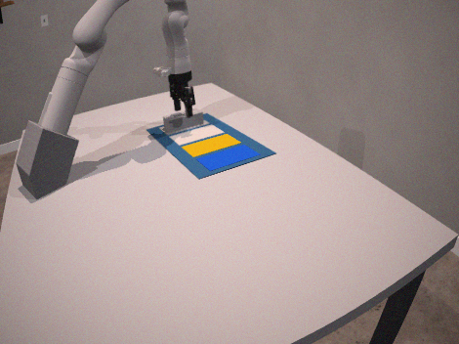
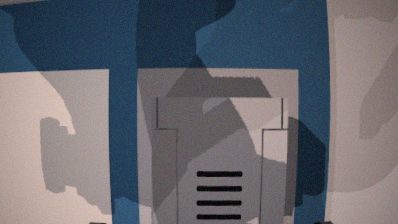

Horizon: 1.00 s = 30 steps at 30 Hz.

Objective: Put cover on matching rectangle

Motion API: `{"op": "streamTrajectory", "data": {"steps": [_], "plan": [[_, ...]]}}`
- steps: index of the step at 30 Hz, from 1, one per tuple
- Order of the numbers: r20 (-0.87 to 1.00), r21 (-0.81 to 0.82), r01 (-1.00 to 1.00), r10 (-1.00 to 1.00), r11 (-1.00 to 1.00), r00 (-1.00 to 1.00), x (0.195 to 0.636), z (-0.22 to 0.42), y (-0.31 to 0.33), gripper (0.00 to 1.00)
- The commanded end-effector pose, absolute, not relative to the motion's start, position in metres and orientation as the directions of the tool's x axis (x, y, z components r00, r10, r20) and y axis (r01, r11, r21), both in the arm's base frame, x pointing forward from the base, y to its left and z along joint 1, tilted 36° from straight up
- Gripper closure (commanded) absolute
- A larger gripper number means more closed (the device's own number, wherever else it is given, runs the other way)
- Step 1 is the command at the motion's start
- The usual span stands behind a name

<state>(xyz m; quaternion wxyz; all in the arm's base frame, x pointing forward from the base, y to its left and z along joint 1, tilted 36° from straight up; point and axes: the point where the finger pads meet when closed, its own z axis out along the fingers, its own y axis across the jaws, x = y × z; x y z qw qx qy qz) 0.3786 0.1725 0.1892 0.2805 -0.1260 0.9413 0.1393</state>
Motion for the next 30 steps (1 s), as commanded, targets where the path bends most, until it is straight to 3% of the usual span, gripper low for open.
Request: {"op": "streamTrajectory", "data": {"steps": [1,30], "plan": [[-0.562,0.199,-0.310,-0.151,0.930,-0.813,0.381,0.187,0.176,0.00],[-0.562,0.199,-0.310,-0.151,0.930,-0.813,0.390,0.172,0.182,0.00]]}}
